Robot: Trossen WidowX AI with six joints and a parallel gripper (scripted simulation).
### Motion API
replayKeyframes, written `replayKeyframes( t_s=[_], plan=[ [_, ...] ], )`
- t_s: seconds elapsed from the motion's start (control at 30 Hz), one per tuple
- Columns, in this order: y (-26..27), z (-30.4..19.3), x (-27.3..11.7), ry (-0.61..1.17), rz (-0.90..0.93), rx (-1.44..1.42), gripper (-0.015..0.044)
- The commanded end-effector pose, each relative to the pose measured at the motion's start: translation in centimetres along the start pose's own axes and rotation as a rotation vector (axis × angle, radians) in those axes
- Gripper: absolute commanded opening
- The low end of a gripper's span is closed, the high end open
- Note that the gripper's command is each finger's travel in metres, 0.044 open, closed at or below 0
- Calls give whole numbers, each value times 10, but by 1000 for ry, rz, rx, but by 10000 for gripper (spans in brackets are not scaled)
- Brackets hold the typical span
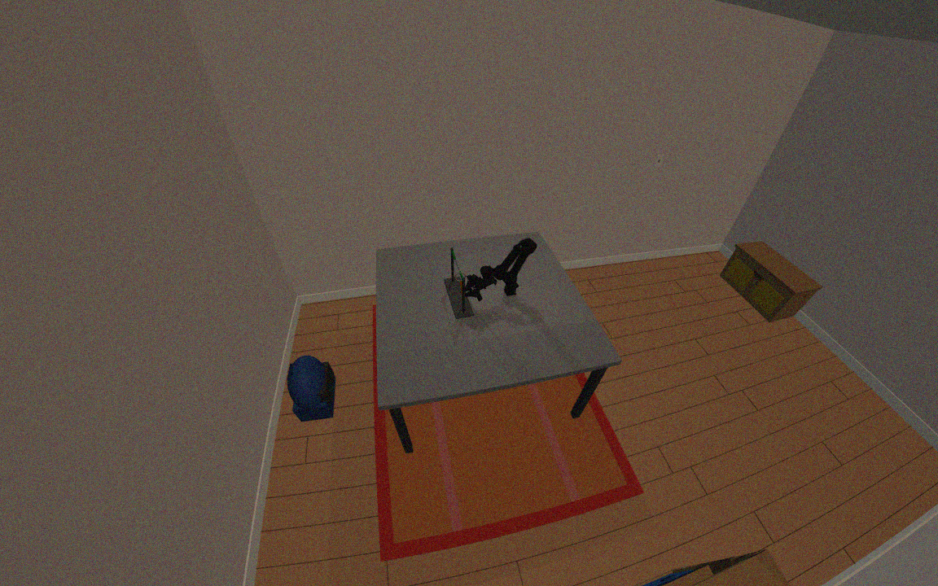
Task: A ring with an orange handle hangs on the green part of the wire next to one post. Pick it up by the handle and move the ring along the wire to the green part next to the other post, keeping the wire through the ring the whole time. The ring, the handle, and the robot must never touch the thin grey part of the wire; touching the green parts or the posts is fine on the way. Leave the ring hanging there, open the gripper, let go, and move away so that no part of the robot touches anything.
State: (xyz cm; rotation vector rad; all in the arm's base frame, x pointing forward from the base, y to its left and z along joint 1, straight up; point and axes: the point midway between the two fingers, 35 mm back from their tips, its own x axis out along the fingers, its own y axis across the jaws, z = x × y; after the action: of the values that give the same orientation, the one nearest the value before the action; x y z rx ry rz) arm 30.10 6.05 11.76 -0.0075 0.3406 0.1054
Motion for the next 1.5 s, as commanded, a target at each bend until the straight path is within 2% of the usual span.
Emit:
replayKeyframes(
  t_s=[0.0, 0.63, 1.47],
  plan=[
    [-1, -3, -8, 8, -5, 3, 160],
    [-2, -5, -38, 10, -7, 5, 160],
    [-2, -5, -39, 10, -8, 5, 160]
  ],
)
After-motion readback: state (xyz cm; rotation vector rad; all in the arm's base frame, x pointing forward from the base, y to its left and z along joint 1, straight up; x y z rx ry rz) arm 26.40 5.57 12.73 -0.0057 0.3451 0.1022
